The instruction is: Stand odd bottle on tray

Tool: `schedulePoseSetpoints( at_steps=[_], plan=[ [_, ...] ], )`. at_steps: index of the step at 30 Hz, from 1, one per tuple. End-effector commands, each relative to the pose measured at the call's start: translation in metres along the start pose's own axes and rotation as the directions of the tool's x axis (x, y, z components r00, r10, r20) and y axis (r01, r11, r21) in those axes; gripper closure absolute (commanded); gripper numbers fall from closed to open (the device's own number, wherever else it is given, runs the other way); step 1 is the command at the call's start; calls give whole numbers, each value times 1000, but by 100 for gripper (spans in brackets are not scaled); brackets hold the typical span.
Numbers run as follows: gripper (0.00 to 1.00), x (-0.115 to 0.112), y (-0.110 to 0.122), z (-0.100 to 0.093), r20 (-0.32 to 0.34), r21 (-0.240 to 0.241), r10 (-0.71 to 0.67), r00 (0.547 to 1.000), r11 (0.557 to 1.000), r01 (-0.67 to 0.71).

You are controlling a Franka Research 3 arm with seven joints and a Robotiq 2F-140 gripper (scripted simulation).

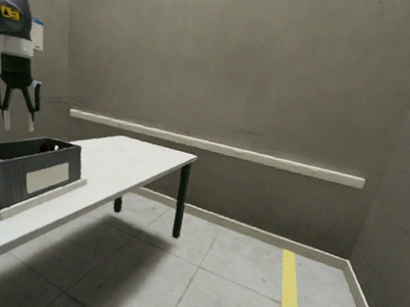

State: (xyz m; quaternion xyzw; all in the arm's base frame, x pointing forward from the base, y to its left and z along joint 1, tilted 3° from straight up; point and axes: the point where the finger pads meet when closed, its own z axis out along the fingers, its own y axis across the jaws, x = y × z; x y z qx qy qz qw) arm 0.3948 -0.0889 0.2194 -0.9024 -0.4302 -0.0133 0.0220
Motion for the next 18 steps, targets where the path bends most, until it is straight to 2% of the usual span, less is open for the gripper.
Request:
schedulePoseSetpoints(
  at_steps=[1,18],
  plan=[
    [56,1,-1,1,-1,0,4,1000,1000,-4],
    [56,1,-1,13,-1,0,4,1000,1000,-4]
  ],
)
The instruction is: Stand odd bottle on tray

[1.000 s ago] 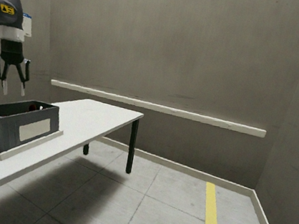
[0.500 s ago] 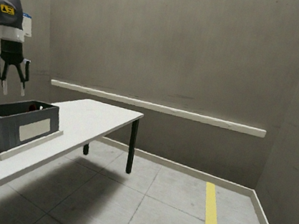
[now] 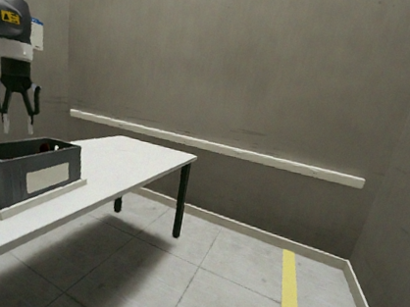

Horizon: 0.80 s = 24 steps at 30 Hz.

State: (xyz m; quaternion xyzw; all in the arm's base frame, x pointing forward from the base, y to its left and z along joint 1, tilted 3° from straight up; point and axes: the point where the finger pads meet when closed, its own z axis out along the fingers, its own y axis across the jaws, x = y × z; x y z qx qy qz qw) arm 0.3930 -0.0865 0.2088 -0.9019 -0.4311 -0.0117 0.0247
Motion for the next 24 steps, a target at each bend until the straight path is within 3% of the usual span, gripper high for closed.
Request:
schedulePoseSetpoints(
  at_steps=[1,24],
  plan=[
    [56,1,2,2,-2,-6,6,1000,1000,-6],
    [56,1,2,28,-2,-6,6,1000,1000,-6]
  ],
)
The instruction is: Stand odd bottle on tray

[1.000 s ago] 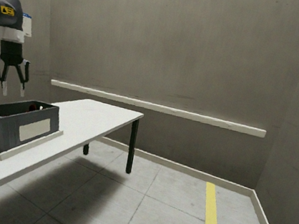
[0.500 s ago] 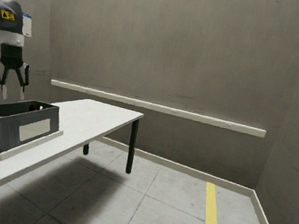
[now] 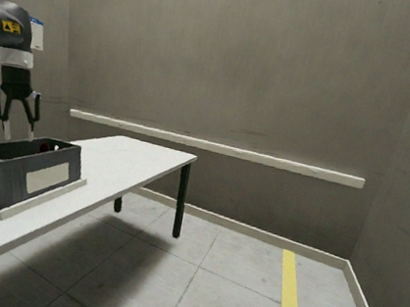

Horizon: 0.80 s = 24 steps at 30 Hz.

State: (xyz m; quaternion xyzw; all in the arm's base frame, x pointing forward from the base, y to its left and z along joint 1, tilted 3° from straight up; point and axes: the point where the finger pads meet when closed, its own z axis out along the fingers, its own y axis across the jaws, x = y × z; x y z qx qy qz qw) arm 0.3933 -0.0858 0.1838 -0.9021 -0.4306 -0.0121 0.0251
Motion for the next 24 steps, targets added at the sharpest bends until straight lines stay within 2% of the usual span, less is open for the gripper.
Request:
schedulePoseSetpoints(
  at_steps=[1,24],
  plan=[
    [56,1,1,3,-1,-6,5,1000,1000,-5],
    [56,1,2,8,-1,-6,5,1000,1000,-5]
  ],
)
